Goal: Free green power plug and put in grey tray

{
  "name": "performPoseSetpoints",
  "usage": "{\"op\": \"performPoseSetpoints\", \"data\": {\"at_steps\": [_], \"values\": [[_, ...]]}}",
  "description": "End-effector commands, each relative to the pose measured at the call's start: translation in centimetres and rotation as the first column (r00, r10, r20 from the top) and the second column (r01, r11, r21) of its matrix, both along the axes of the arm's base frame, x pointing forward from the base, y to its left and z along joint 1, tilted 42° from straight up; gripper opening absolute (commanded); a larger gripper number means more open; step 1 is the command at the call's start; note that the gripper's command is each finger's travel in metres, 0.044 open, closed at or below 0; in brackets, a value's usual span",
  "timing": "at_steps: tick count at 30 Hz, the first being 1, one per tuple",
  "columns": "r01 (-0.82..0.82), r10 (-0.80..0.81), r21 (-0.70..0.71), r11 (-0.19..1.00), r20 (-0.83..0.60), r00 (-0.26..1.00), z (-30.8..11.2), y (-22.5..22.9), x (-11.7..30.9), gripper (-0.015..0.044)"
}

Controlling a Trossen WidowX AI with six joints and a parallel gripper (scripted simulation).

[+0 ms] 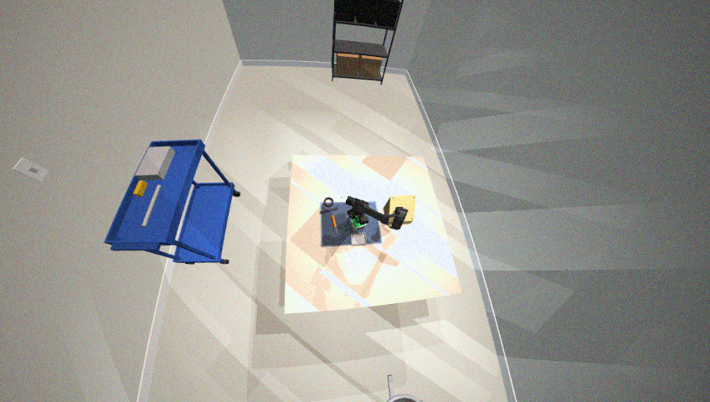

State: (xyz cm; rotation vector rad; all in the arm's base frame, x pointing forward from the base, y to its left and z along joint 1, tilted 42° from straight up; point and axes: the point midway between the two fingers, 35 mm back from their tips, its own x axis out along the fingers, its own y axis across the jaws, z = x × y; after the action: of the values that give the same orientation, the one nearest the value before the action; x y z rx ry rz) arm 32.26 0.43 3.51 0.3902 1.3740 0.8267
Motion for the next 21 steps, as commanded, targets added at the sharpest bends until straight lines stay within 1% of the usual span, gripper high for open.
{"op": "performPoseSetpoints", "data": {"at_steps": [1,5,8,11,17,21], "values": [[0.050,-0.047,-0.116,0.992,0.033,0.998,1.5,-0.6,-0.3,0.0000],[0.067,-0.059,-0.187,0.980,0.051,0.997,2.0,-0.3,-0.5,0.0000],[0.065,-0.057,-0.179,0.982,0.049,0.997,2.1,-0.4,-0.5,0.0000],[0.052,-0.048,-0.120,0.991,0.034,0.998,1.8,-0.9,-0.3,0.0000],[0.017,-0.017,0.041,0.999,-0.003,1.000,0.8,-1.9,0.0,0.0000],[0.011,-0.010,0.068,0.998,-0.009,1.000,0.8,-2.1,0.1,0.0000]]}}
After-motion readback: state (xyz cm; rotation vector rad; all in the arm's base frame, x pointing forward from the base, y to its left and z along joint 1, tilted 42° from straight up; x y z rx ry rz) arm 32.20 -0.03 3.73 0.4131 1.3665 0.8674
